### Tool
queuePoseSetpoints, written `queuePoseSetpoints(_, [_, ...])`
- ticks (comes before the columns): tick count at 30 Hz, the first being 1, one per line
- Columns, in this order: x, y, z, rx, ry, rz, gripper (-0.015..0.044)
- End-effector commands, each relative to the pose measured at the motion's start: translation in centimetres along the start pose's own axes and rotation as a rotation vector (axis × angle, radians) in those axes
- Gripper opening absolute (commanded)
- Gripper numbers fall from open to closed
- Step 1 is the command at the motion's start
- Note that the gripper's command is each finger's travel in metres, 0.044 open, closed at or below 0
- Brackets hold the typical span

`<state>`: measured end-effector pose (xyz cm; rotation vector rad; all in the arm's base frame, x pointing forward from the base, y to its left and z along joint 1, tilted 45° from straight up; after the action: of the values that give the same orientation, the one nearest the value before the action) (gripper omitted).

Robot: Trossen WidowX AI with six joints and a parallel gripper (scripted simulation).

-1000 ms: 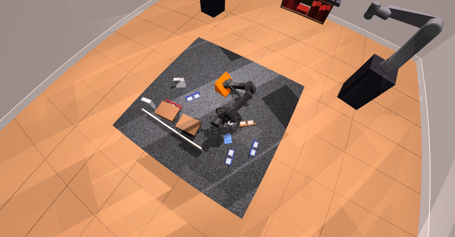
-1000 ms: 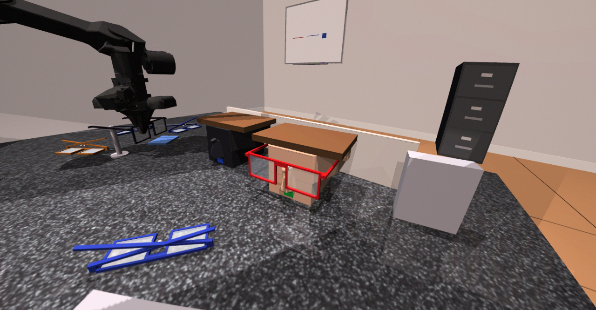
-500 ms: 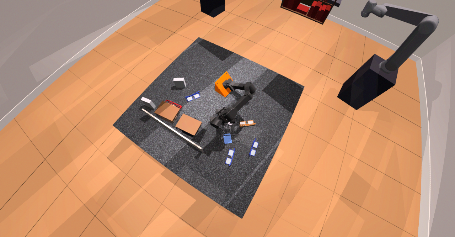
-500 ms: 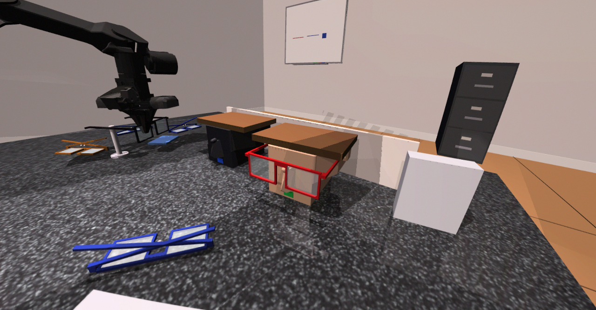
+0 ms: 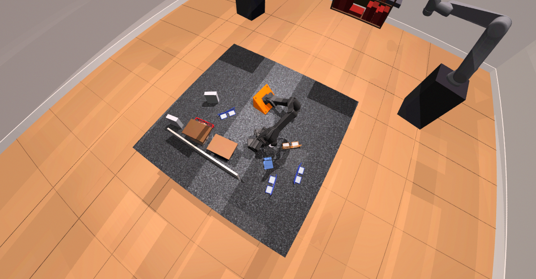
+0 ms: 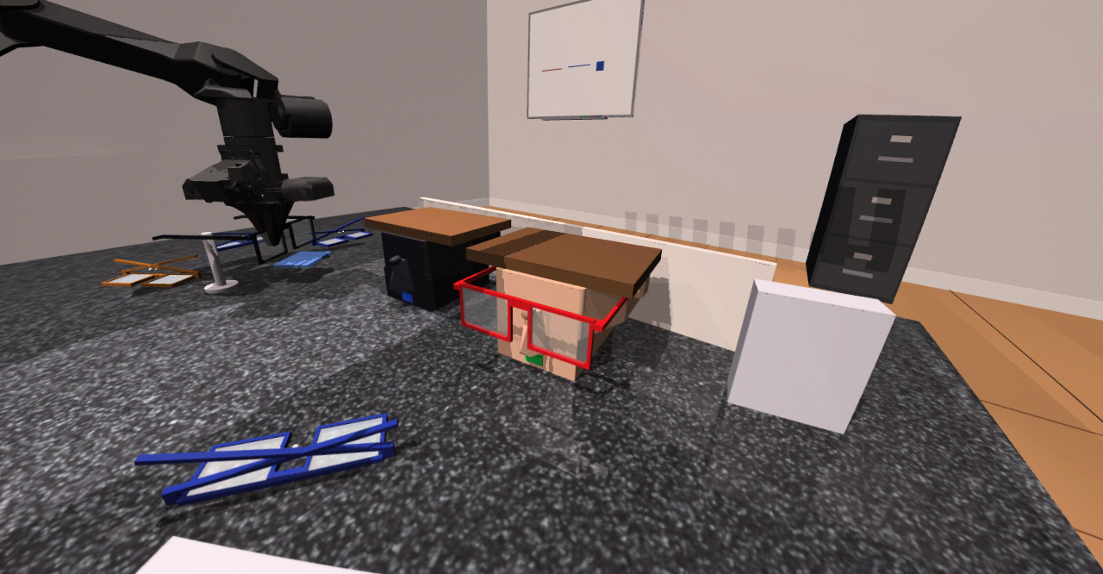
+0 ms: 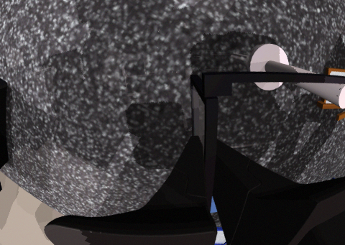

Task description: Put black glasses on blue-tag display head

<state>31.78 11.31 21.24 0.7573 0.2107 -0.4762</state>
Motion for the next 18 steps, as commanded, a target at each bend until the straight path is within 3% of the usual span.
queuePoseSetpoints(1, [0.01,-0.01,-0.01,0.001,0.001,-0.004,0.0])
queuePoseSetpoints(18, [-0.06,-0.33,-0.01,0.001,0.001,-0.005,0.0])
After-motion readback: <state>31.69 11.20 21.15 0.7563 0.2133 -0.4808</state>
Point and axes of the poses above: the point midway between the two fingers, 35 mm back from their tips, its own z axis back along the fingers, its own x axis across the jaws, y = z × x, the point moved 5 cm from there along z, back along the fingers, and after that the axes turned 14 degrees about z, right-handed, at the moved point
